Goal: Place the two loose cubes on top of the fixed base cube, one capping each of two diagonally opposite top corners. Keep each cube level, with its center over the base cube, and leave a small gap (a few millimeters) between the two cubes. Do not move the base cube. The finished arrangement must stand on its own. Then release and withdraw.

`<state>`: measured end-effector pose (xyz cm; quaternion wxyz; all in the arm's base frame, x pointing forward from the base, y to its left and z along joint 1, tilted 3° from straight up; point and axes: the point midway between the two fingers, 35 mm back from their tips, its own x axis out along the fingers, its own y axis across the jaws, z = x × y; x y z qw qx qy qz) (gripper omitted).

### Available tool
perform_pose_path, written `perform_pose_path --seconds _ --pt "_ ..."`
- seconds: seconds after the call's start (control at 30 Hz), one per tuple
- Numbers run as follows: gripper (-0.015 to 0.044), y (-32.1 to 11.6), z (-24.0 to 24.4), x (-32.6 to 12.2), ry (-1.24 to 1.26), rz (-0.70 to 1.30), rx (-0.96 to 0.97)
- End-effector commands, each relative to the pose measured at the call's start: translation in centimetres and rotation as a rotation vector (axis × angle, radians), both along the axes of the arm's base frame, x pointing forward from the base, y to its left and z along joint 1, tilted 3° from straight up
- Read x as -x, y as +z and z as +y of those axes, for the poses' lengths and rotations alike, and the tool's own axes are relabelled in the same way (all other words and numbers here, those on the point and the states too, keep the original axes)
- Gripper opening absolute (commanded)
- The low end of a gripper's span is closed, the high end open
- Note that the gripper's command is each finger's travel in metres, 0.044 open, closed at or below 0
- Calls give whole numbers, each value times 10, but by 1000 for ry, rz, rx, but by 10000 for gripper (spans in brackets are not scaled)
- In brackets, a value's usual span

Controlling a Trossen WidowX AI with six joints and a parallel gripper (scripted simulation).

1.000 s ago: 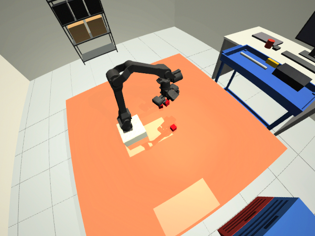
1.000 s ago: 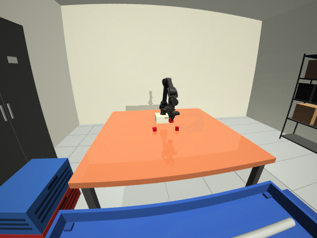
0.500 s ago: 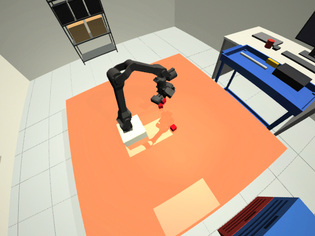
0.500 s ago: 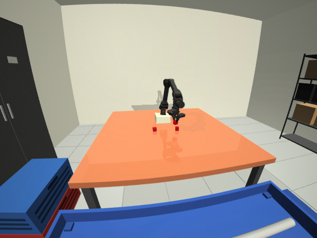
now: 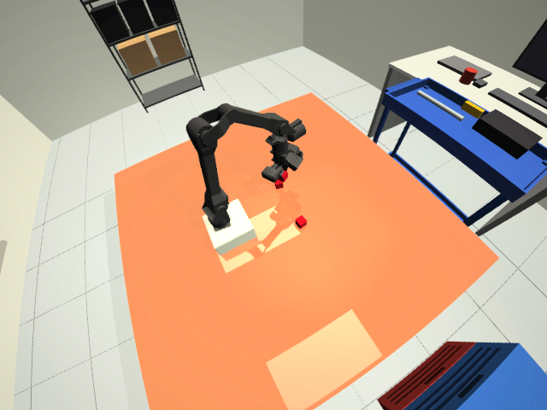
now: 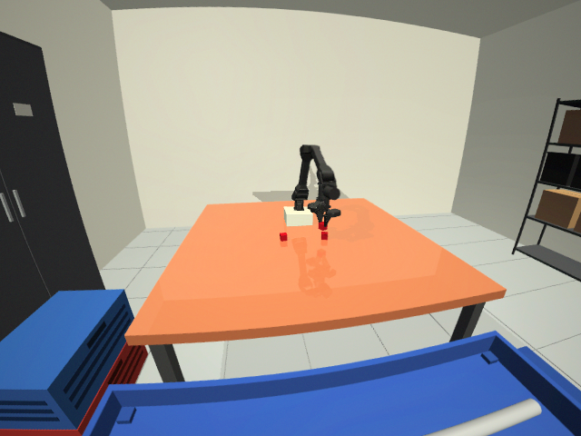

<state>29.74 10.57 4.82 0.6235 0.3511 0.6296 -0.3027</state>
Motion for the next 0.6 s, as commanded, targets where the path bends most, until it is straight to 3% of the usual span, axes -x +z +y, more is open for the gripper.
perform_pose_path --seconds 0.0,0.57 --pt "105 -13 0 3 5 16 2" --pt "105 -25 1 3 5 16 2"
